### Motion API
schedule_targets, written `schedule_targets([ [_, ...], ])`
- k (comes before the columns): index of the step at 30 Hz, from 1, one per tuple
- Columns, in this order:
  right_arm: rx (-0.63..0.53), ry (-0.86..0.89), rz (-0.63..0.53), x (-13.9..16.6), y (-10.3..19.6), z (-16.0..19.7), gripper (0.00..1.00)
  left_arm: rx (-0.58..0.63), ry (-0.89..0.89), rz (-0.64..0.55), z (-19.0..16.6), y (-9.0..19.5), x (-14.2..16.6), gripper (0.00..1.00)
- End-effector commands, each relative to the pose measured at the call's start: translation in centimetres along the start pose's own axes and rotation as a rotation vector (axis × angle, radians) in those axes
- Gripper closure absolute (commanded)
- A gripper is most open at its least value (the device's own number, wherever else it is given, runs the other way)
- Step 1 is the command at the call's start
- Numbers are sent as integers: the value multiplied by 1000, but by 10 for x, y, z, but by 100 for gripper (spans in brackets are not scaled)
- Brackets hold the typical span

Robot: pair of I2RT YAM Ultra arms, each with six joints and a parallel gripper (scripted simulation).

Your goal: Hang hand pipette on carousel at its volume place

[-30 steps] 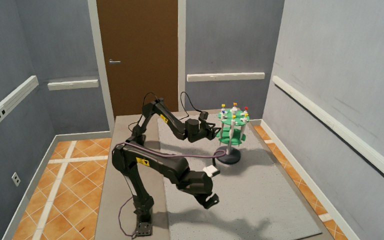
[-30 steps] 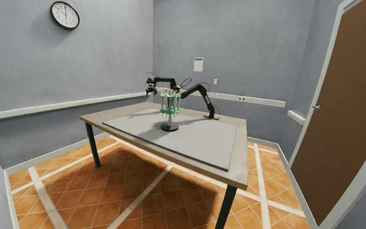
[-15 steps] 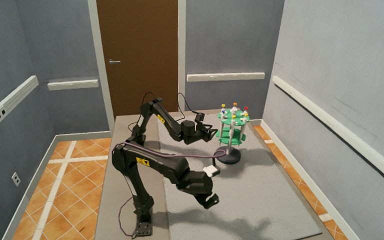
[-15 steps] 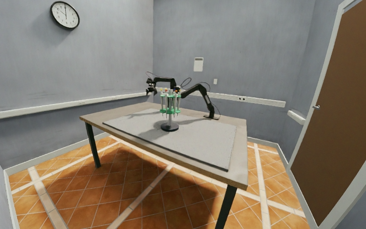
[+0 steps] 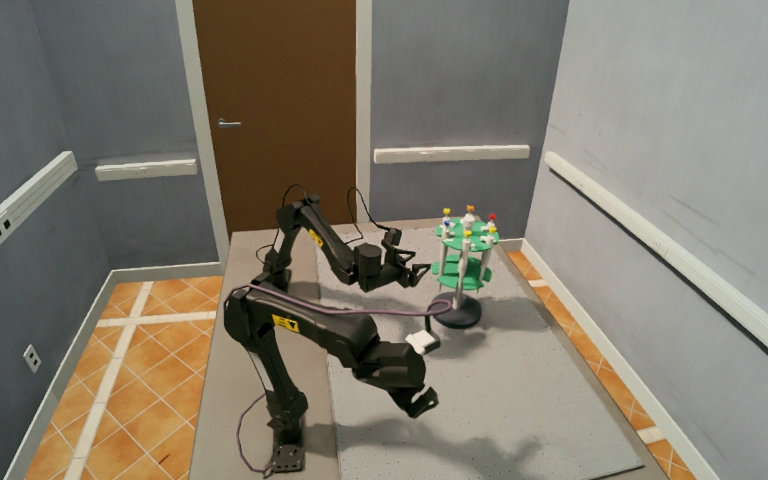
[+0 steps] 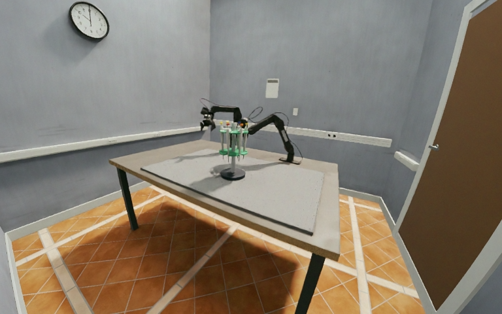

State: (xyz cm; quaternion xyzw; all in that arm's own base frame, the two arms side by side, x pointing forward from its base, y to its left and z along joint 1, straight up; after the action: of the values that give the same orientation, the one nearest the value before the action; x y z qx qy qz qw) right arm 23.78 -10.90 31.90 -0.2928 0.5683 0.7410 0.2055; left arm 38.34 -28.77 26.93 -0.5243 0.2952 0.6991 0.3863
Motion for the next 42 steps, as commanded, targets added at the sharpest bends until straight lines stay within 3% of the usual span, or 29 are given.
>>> schedule_targets([
  [1, 0, 10, -28, -4, 3, -3, 0, 61, -5, 54, 36, -6, -7, 0],
  [11, 0, 10, -28, -4, 3, -3, 0, 368, -70, 205, 134, -21, -13, 0],
  [15, 0, 10, -28, -4, 3, -3, 0, 402, -79, 215, 151, -23, -10, 0],
  [24, 0, 10, -28, -4, 3, -3, 0, 636, -171, 333, 230, -42, 0, 0],
  [25, 0, 10, -28, -4, 3, -3, 0, 646, -182, 358, 229, -48, 11, 0],
  [30, 0, 10, -28, -4, 3, -3, 0, 739, -211, 422, 270, -60, 18, 0],
  [32, 0, 10, -28, -4, 3, -3, 0, 739, -211, 422, 270, -60, 18, 0],
  [37, 0, 10, -28, -4, 3, -3, 0, 896, -286, 507, 311, -77, 21, 0],
  [42, 0, 10, -28, -4, 3, -3, 0, 903, -289, 510, 346, -81, 33, 0],
])
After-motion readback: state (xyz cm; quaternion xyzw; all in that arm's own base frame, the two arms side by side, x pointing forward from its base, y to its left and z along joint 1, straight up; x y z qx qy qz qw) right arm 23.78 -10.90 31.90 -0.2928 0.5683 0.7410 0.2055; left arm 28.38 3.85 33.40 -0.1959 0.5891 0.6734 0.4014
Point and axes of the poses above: on each arm, the point where the finger pads meet when closed, its own y axis back along the fingers, its own z axis across the jaws, x = y × z, the point moved 10 cm from there along y, back along the fingers, and after that the axes turned 15 degrees about -y, right-handed, at the moved point
